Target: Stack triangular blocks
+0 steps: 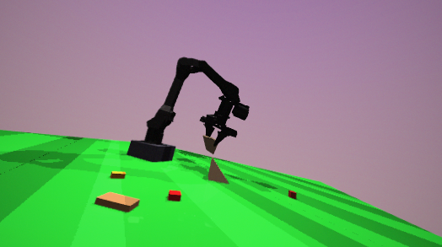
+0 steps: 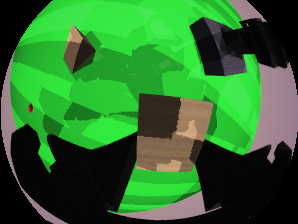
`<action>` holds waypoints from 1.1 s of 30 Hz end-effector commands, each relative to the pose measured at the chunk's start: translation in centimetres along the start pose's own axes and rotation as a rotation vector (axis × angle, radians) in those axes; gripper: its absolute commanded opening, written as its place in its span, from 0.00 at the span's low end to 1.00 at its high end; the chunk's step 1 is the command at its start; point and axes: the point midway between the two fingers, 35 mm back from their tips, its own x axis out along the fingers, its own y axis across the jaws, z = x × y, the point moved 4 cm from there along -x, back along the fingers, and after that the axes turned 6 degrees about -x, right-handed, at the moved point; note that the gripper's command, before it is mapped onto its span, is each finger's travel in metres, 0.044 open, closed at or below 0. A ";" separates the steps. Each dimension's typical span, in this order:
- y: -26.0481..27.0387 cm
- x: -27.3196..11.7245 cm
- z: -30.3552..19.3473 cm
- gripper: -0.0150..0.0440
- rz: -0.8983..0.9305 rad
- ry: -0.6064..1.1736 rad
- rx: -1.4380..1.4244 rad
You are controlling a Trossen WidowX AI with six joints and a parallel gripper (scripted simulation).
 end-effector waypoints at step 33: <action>-0.9 -0.9 -0.1 0.25 0.243 0.117 0.760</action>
